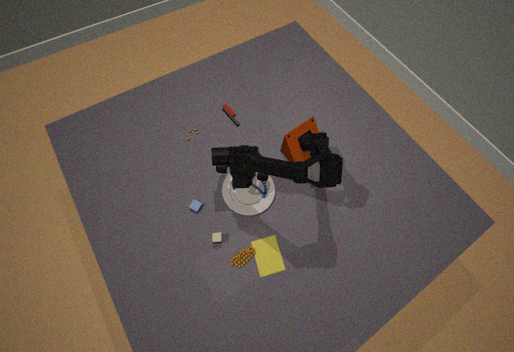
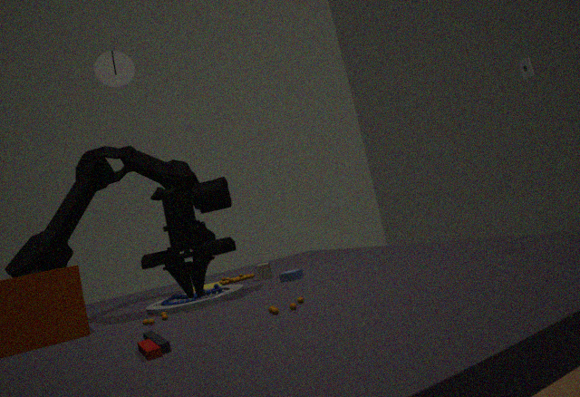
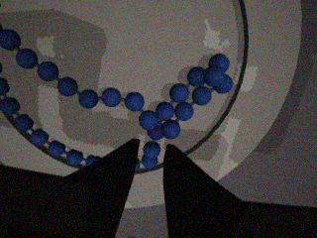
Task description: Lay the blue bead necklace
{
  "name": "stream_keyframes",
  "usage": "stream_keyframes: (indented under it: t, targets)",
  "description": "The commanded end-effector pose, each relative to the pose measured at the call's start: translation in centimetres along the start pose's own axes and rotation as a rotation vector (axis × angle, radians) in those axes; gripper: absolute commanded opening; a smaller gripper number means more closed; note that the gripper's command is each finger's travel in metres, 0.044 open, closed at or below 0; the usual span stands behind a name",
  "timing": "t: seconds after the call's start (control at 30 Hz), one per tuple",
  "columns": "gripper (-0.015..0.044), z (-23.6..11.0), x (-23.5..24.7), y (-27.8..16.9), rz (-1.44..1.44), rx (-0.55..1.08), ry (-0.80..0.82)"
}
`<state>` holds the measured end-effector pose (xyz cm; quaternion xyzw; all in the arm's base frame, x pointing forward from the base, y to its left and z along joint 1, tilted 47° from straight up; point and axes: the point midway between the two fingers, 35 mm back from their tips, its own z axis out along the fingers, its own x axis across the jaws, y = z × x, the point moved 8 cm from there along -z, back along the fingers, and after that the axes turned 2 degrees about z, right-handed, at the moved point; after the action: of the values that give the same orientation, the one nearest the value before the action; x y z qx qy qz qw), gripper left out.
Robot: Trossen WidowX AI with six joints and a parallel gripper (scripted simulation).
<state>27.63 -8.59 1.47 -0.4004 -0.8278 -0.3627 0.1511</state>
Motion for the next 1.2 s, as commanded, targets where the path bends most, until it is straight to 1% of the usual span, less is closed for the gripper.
stream_keyframes:
  t: [0.0, 0.83, 1.03, 1.17]
  targets:
    - [0.0, 0.0, 0.0, 0.0, -0.001, 0.0, -0.001]
    - [0.0, 0.0, 0.0, 0.0, -0.001, 0.0, -0.001]
    - [0.0, -1.2, 0.0, 0.0, 0.004, -0.002, 0.002]
    - [0.0, -1.2, 0.0, 0.0, 0.005, -0.003, 0.002]
